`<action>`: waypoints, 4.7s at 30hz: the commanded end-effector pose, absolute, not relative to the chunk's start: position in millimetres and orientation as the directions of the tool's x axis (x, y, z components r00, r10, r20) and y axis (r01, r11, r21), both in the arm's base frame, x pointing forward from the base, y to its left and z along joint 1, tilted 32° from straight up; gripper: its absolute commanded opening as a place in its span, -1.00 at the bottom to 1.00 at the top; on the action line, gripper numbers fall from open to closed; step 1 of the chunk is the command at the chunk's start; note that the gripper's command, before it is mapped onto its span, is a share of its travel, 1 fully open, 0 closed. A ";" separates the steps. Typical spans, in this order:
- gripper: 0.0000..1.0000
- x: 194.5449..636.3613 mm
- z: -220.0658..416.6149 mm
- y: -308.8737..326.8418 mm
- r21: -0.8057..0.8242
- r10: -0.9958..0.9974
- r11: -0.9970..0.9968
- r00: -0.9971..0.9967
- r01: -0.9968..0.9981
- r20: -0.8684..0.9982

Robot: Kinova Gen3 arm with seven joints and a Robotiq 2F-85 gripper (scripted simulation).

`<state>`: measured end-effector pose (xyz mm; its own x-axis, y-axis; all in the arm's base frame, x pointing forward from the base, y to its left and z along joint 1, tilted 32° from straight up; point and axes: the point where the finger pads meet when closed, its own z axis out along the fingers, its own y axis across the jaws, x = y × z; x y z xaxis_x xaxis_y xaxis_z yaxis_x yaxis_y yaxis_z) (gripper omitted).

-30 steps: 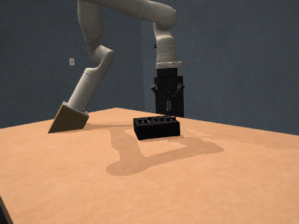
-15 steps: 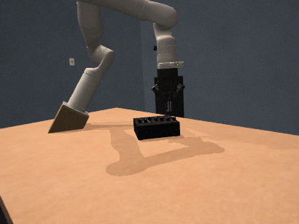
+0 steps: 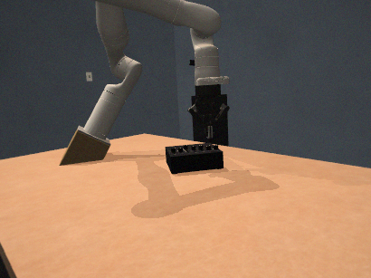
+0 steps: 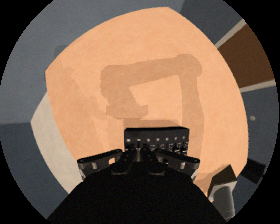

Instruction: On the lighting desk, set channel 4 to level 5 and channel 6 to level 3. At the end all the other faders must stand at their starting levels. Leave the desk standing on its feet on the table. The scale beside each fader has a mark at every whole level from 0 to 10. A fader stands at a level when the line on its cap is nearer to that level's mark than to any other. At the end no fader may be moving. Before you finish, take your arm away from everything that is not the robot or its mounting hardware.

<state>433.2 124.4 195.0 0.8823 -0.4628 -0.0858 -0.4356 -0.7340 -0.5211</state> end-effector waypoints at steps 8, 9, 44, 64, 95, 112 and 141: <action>-1.00 433.4 195.5 124.1 -0.521 -0.463 -0.734 0.882 -0.436 -0.085; -1.00 433.4 195.5 124.1 -0.521 -0.463 -0.734 0.882 -0.436 -0.085; -1.00 433.8 194.4 124.7 -0.522 -0.463 -0.734 0.882 -0.435 -0.085; -1.00 436.1 186.2 129.2 -0.522 -0.463 -0.734 0.882 -0.435 -0.084; -1.00 439.2 175.6 134.9 -0.522 -0.463 -0.734 0.882 -0.435 -0.084; -1.00 439.2 175.6 134.9 -0.522 -0.463 -0.734 0.882 -0.435 -0.084; -1.00 439.4 174.3 135.6 -0.522 -0.463 -0.734 0.882 -0.435 -0.084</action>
